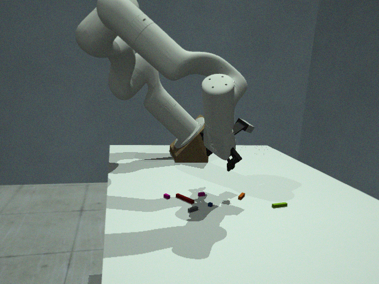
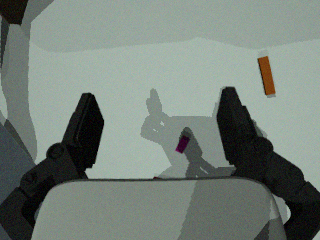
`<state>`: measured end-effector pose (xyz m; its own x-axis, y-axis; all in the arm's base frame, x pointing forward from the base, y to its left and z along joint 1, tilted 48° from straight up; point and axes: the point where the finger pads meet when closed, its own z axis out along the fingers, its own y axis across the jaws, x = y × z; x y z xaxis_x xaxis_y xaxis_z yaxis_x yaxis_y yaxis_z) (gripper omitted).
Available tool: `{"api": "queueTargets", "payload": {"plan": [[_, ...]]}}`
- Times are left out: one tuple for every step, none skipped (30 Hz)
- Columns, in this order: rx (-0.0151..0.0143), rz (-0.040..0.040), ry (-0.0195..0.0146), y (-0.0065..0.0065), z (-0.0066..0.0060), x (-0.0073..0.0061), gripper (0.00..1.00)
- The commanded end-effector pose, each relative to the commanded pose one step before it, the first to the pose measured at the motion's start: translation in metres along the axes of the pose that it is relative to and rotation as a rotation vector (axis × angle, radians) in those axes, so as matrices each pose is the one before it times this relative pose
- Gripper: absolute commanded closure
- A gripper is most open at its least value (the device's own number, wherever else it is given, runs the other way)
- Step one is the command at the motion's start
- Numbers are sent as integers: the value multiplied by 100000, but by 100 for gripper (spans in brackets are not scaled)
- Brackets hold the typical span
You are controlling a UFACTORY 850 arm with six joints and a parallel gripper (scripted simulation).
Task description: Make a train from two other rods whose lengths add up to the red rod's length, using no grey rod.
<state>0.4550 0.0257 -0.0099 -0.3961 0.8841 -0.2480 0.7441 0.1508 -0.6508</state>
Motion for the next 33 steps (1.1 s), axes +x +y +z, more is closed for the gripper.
{"api": "queueTargets", "payload": {"plan": [[-2308,-15514,-5957,-883,-19,-1903,0],[-192,-3407,-1360,-248,21,-370,0],[-158,-3366,-1340,-254,22,-353,0],[-127,-3354,-1331,-261,23,-339,0],[-97,-3360,-1329,-270,24,-327,0],[-67,-3365,-1325,-277,25,-314,0],[-37,-3367,-1320,-284,26,-301,0],[-8,-3370,-1314,-291,27,-288,0],[21,-3374,-1309,-297,28,-274,0],[49,-3376,-1301,-302,29,-261,0],[77,-3379,-1294,-306,29,-247,0],[0,0,0,0,0,0,0],[0,0,0,0,0,0,0],[370,-9642,-3644,-874,77,-657,0],[116,-2222,-828,-210,20,-128,0],[147,-2558,-947,-242,23,-140,0],[210,-3277,-1204,-310,30,-169,0],[249,-3483,-1268,-330,31,-165,0],[272,-3448,-1243,-327,31,-149,0],[293,-3409,-1216,-323,30,-134,0],[316,-3400,-1200,-322,30,-120,0],[340,-3402,-1188,-320,30,-107,0],[364,-3410,-1177,-319,29,-94,0],[386,-3410,-1163,-317,29,-81,0],[408,-3412,-1150,-314,28,-68,0],[430,-3415,-1137,-311,27,-56,0],[451,-3418,-1123,-307,26,-44,0],[472,-3419,-1108,-303,26,-32,0],[0,0,0,0,0,0,0],[0,0,0,0,0,0,0],[1455,-9749,-3076,-834,63,-56,0],[356,-2239,-688,-185,14,7,0],[422,-2593,-788,-211,16,13,0]]}}
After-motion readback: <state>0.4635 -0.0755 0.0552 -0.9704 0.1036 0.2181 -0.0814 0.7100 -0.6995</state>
